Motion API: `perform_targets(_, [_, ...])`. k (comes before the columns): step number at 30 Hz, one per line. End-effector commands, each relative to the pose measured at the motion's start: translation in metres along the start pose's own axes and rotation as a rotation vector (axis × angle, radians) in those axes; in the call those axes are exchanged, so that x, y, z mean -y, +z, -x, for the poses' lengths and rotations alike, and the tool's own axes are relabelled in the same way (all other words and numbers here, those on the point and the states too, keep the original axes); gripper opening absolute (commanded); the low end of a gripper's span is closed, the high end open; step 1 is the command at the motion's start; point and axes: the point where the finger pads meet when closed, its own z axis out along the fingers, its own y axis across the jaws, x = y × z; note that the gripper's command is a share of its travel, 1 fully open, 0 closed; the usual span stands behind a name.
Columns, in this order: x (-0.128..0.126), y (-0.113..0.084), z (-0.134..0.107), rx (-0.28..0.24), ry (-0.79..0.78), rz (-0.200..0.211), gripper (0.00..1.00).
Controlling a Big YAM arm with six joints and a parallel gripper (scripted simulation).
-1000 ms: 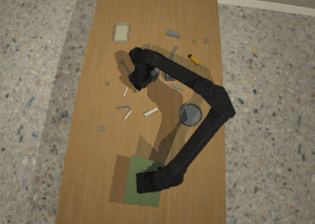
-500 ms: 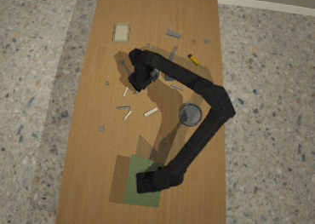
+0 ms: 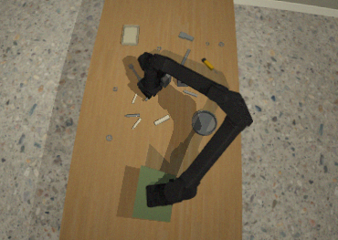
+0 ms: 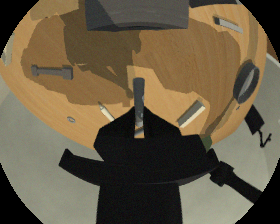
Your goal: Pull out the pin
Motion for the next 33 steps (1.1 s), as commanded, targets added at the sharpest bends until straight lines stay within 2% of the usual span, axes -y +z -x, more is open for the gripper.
perform_targets(1, [-0.010, -0.015, -0.005, 0.032, -0.004, 0.022, 0.00])
perform_targets(33, [-0.010, 0.001, -0.003, 0.029, -0.018, 0.019, 0.00])
